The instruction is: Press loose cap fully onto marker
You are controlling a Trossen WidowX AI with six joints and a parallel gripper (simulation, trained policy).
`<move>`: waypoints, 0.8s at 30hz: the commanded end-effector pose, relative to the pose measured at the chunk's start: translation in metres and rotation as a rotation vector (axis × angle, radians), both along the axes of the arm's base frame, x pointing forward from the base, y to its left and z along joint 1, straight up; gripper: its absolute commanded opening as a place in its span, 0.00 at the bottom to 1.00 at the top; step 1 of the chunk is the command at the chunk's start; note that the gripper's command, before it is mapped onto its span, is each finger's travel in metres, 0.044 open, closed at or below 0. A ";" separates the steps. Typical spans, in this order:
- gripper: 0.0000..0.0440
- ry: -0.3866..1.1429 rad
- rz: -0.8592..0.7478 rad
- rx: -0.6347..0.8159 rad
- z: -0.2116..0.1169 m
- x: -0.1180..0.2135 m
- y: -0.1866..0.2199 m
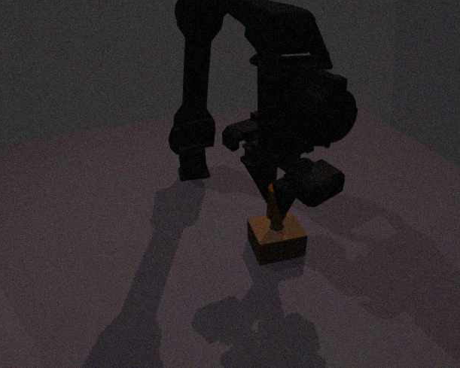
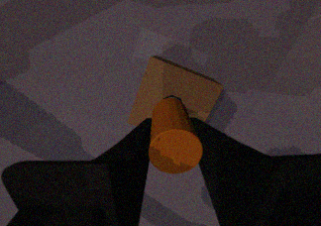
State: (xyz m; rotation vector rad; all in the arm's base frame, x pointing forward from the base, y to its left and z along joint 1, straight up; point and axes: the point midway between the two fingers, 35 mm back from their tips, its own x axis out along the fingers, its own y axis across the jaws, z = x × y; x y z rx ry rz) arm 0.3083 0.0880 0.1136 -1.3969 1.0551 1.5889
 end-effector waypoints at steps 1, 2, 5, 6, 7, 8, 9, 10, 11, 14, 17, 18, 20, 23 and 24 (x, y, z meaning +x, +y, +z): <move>0.36 0.052 0.025 -0.014 -0.016 -0.011 -0.001; 0.38 0.058 0.027 -0.012 -0.016 -0.012 -0.001; 0.43 0.067 0.030 -0.010 -0.016 -0.015 -0.001; 0.45 0.072 0.032 -0.007 -0.016 -0.017 -0.001; 0.47 0.077 0.035 -0.005 -0.016 -0.019 0.000; 0.49 0.082 0.037 -0.003 -0.016 -0.020 0.000; 0.51 0.086 0.038 -0.001 -0.016 -0.022 0.000; 0.53 0.090 0.040 0.001 -0.016 -0.023 0.000; 0.56 0.093 0.042 0.004 -0.016 -0.024 0.000; 0.65 0.099 0.047 0.012 -0.016 -0.028 0.001; 0.78 0.098 0.053 0.026 -0.015 -0.030 0.002; 0.83 0.096 0.055 0.031 -0.015 -0.031 0.003; 0.94 0.089 0.058 0.041 -0.014 -0.031 0.004; 1.00 0.068 0.063 0.055 -0.010 -0.030 0.005; 1.00 0.059 0.064 0.060 -0.009 -0.030 0.006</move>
